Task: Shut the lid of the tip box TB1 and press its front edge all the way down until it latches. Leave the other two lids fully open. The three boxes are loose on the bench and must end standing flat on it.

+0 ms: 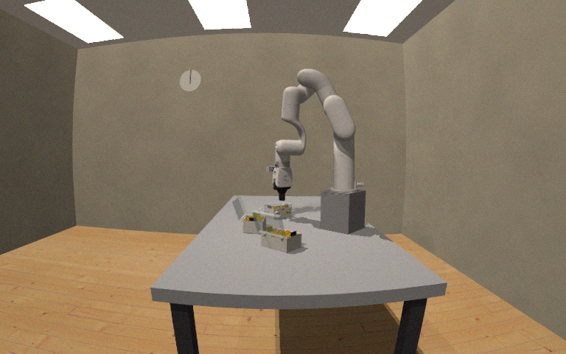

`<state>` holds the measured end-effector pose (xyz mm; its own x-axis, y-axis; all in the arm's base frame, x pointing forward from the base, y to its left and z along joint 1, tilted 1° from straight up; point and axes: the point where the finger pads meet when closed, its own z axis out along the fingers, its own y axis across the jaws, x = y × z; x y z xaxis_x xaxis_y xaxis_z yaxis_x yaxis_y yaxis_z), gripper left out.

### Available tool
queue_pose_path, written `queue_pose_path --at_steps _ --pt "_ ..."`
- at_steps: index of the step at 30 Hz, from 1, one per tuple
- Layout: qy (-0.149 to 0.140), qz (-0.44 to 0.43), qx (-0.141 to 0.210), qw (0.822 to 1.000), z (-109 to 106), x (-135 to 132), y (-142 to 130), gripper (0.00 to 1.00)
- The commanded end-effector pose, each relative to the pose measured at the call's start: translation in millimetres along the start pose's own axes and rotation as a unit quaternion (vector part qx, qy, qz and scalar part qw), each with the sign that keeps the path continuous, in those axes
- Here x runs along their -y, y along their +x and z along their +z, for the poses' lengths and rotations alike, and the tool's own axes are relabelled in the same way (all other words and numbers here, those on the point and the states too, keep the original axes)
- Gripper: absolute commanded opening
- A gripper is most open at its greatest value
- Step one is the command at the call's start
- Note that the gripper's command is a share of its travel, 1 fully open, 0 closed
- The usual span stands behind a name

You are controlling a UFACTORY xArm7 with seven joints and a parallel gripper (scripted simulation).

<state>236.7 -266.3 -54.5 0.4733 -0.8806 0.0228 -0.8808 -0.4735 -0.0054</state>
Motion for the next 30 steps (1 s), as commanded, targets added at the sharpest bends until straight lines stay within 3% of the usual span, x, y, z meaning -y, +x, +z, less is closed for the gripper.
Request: queue_pose_path --at_steps 1,15,30 --pt "-0.001 0.0 -0.001 1.0 -7 0 1 0.0" --pt "-0.001 0.0 -0.001 1.0 -27 0 1 0.0" --pt "-0.001 0.0 -0.001 1.0 -28 0 1 0.0"
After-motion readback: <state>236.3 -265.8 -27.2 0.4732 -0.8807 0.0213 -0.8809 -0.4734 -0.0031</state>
